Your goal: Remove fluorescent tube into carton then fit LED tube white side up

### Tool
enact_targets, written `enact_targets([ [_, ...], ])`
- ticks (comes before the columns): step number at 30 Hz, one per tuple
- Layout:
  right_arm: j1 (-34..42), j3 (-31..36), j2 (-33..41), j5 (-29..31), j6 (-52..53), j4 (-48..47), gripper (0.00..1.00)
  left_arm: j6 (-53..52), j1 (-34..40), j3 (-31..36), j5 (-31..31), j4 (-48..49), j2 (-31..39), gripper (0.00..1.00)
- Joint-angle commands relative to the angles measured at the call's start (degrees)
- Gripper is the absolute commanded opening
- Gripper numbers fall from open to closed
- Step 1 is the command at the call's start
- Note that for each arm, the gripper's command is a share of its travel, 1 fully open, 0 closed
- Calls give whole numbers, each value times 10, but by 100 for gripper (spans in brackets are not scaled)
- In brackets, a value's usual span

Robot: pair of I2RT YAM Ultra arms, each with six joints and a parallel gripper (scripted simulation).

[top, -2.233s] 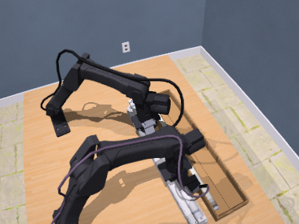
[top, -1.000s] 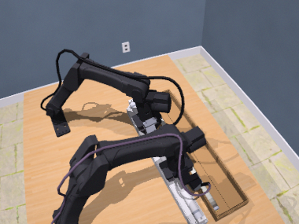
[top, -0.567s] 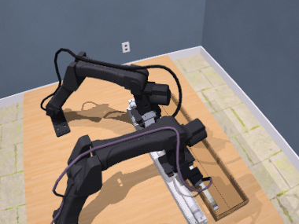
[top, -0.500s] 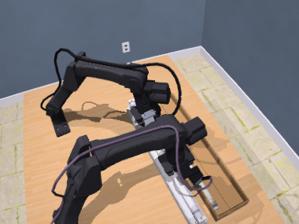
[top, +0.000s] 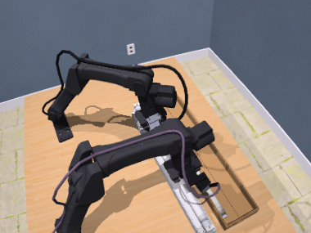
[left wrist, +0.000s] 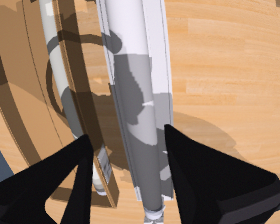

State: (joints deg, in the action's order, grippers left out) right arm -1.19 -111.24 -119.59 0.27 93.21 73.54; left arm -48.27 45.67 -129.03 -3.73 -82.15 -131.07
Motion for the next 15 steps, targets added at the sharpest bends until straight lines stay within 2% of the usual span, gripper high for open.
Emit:
enact_targets([
  [1, 0, -19, -1, 0, 0, 5, 49, 6, 0, -17, -3, -10, -5, 49],
  [9, -2, -16, 6, 0, 0, 5, 49, 6, 0, -21, -3, -10, -5, 49],
  [11, -3, -20, 3, 0, -1, 5, 49, 6, 0, -20, -3, -10, 20, 49],
  [15, -4, -20, -1, 0, -2, 5, 49, 6, 0, -22, -3, -11, 5, 49],
])
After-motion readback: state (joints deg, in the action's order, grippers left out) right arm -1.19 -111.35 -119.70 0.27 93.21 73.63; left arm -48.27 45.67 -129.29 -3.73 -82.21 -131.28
